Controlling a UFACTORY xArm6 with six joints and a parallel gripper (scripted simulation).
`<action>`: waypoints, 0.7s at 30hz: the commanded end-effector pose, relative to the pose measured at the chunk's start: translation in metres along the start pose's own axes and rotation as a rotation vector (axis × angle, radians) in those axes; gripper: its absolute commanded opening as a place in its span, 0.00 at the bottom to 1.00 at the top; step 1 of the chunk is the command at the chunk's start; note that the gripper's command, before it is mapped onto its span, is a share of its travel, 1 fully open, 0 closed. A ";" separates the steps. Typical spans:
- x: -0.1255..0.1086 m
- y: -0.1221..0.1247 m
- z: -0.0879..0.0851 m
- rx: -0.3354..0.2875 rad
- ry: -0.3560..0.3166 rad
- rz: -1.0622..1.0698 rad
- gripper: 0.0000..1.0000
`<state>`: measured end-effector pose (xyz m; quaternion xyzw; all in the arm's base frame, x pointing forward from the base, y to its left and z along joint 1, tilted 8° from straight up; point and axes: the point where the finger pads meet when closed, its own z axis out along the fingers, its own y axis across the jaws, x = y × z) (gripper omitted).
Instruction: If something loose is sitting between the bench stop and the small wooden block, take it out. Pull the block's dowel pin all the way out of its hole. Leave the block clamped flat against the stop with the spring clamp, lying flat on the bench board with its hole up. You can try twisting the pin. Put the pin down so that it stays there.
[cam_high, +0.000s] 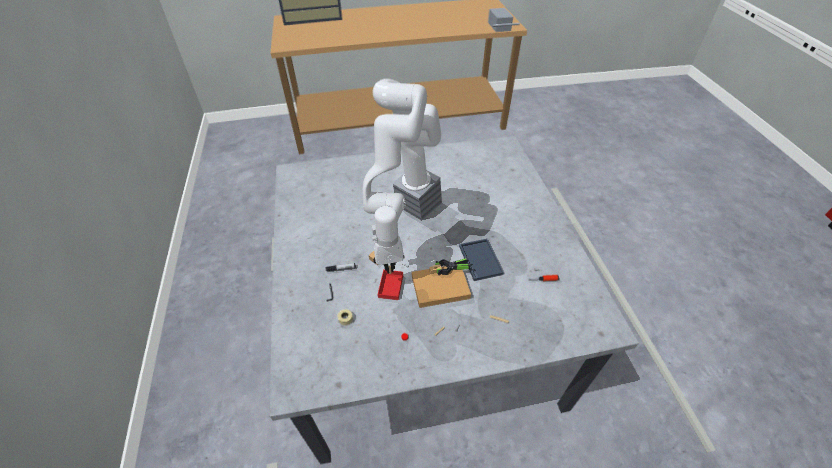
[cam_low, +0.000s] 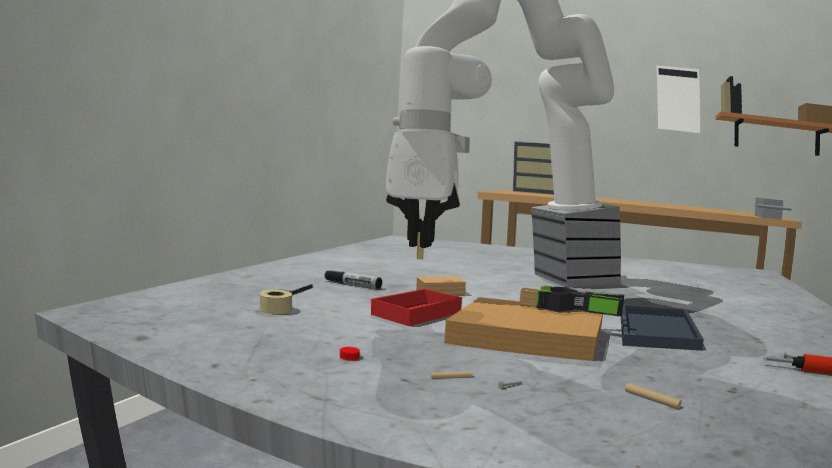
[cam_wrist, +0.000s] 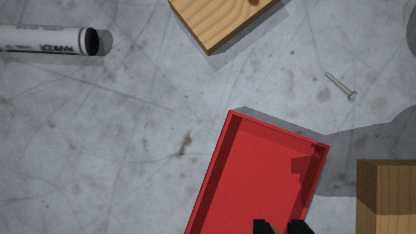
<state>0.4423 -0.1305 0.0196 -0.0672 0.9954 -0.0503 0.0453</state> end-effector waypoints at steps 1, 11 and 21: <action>-0.001 -0.001 -0.001 0.000 -0.003 0.000 0.00; -0.001 -0.001 0.001 0.000 -0.003 0.000 0.00; -0.001 -0.001 0.004 0.000 -0.003 0.000 0.00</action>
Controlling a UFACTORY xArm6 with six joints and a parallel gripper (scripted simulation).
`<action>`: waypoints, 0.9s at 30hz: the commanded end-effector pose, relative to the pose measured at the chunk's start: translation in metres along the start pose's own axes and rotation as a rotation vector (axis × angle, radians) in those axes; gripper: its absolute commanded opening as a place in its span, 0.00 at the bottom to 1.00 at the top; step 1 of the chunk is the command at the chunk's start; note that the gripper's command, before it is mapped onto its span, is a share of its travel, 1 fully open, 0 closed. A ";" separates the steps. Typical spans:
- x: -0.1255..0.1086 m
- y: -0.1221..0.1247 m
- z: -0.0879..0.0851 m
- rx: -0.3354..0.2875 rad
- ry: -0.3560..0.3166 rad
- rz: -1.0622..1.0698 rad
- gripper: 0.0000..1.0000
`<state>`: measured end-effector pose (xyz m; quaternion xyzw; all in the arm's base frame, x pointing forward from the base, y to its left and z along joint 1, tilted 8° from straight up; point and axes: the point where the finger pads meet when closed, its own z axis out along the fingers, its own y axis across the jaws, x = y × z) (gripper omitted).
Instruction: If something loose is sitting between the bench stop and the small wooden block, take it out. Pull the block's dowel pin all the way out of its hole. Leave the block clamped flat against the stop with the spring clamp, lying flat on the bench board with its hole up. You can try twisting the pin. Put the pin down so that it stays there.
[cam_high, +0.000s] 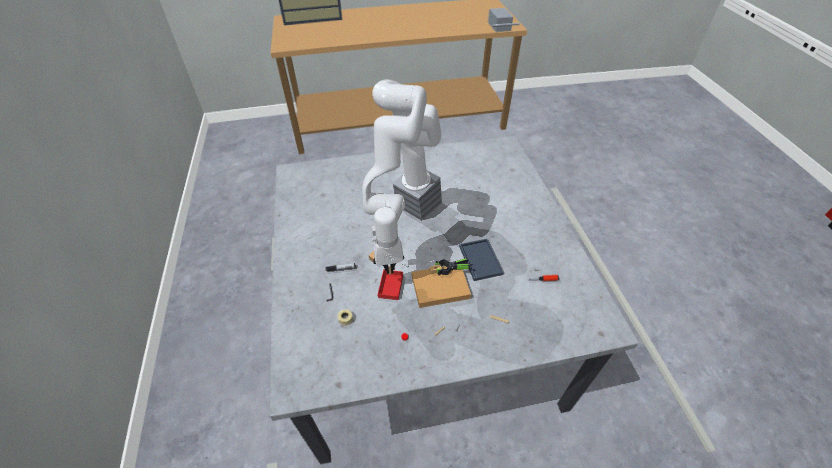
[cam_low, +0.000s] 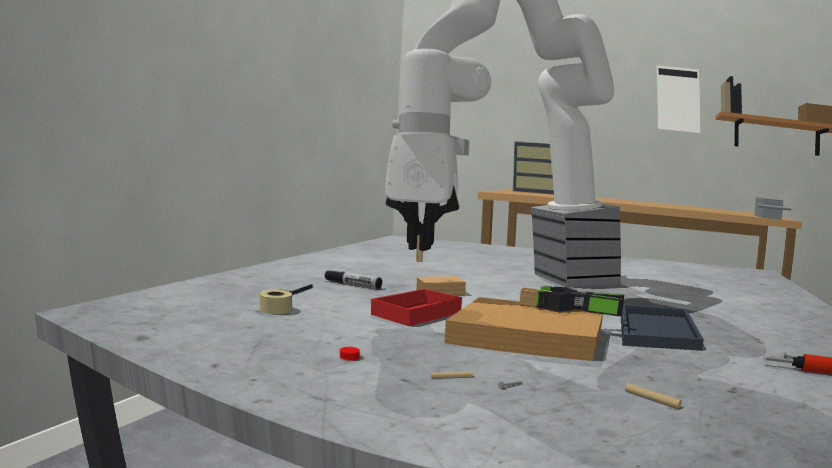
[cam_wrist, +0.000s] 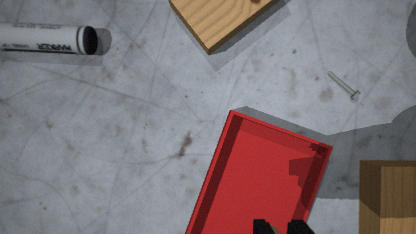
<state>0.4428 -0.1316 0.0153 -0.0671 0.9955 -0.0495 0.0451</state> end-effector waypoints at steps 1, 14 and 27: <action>-0.001 -0.001 0.000 0.001 -0.003 0.000 0.00; -0.001 -0.001 0.010 0.001 -0.003 0.000 0.00; -0.001 -0.001 0.022 0.001 -0.003 0.000 0.00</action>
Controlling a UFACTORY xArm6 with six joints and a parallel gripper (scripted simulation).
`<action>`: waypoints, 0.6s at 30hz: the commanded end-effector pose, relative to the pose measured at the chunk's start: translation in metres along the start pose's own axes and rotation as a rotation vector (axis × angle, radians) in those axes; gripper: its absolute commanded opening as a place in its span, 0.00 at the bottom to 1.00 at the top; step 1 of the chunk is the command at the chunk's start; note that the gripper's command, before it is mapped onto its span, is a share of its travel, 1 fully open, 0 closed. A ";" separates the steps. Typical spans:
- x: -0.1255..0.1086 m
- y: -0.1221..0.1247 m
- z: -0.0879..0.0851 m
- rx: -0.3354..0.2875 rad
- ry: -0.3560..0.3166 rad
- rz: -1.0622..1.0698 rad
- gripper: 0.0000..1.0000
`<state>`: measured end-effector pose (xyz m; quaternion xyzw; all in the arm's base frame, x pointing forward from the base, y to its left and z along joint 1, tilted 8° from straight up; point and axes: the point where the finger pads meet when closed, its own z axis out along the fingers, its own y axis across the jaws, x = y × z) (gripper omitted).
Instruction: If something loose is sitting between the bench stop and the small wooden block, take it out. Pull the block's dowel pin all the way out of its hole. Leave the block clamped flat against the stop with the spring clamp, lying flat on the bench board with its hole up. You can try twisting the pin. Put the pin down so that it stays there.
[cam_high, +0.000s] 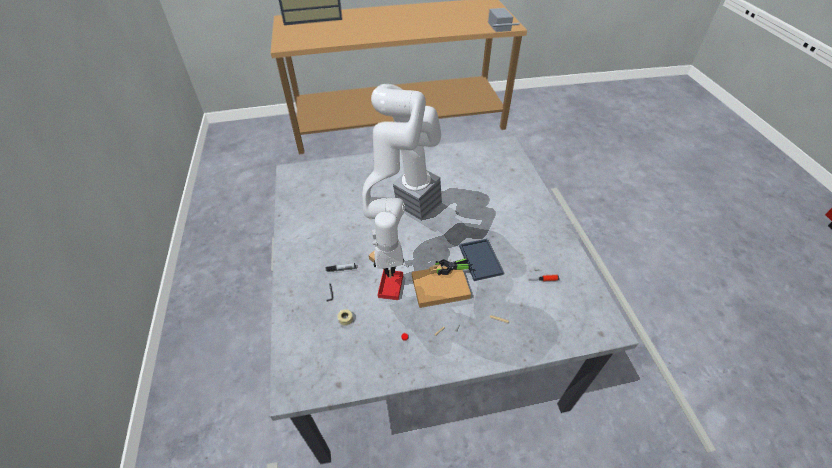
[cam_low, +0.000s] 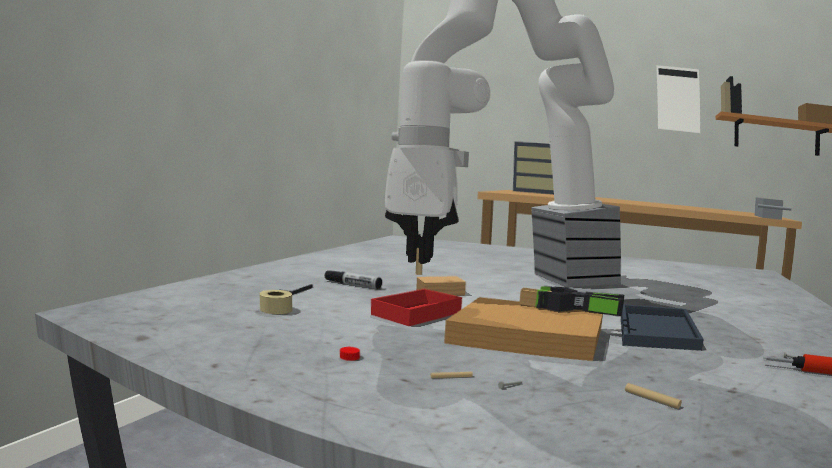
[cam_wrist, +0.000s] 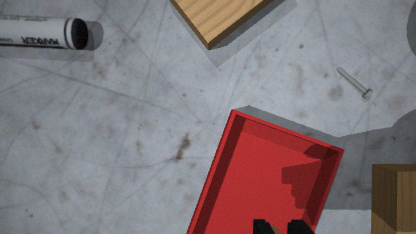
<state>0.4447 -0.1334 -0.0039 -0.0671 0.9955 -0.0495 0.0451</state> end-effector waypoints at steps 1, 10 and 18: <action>-0.001 -0.001 0.004 0.001 -0.003 0.000 0.00; -0.001 -0.001 0.013 0.001 -0.003 0.000 0.00; -0.001 -0.001 0.023 0.001 -0.003 0.000 0.00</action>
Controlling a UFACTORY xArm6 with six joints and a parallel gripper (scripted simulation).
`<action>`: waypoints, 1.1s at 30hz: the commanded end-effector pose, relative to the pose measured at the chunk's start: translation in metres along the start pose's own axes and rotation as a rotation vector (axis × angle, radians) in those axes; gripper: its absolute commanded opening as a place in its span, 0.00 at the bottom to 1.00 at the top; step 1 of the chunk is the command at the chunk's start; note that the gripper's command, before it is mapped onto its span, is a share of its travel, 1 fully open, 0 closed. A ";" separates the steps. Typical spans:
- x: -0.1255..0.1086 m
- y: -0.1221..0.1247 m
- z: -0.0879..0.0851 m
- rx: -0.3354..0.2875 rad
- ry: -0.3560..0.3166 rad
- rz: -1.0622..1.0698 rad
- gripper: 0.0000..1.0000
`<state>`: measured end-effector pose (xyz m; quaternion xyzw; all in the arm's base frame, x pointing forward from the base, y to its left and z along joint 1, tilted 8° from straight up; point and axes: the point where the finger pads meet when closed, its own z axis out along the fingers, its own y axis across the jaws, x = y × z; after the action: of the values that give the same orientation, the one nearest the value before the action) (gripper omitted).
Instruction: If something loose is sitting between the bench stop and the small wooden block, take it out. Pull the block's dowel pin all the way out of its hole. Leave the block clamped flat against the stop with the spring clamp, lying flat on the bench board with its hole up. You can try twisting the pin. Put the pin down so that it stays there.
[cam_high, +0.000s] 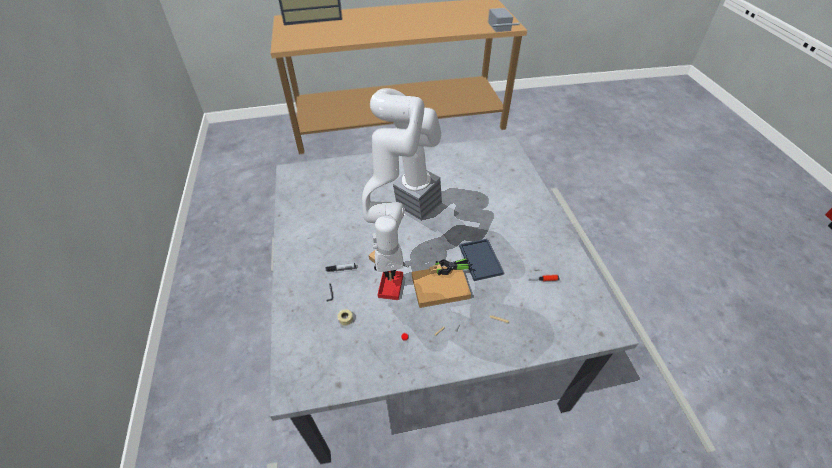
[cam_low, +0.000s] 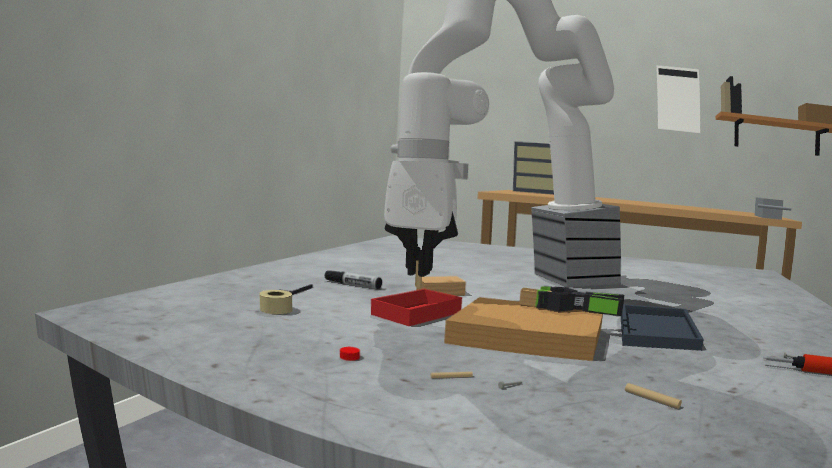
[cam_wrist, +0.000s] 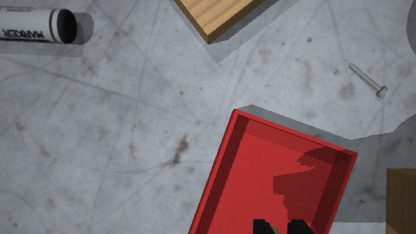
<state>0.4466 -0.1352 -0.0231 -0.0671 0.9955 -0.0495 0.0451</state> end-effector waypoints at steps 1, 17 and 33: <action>-0.001 -0.001 0.005 0.002 -0.003 0.000 0.00; -0.001 -0.001 0.021 0.002 -0.003 0.000 0.00; -0.001 -0.001 0.032 0.002 -0.003 0.000 0.00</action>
<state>0.4497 -0.1381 -0.0536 -0.0671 0.9955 -0.0495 0.0451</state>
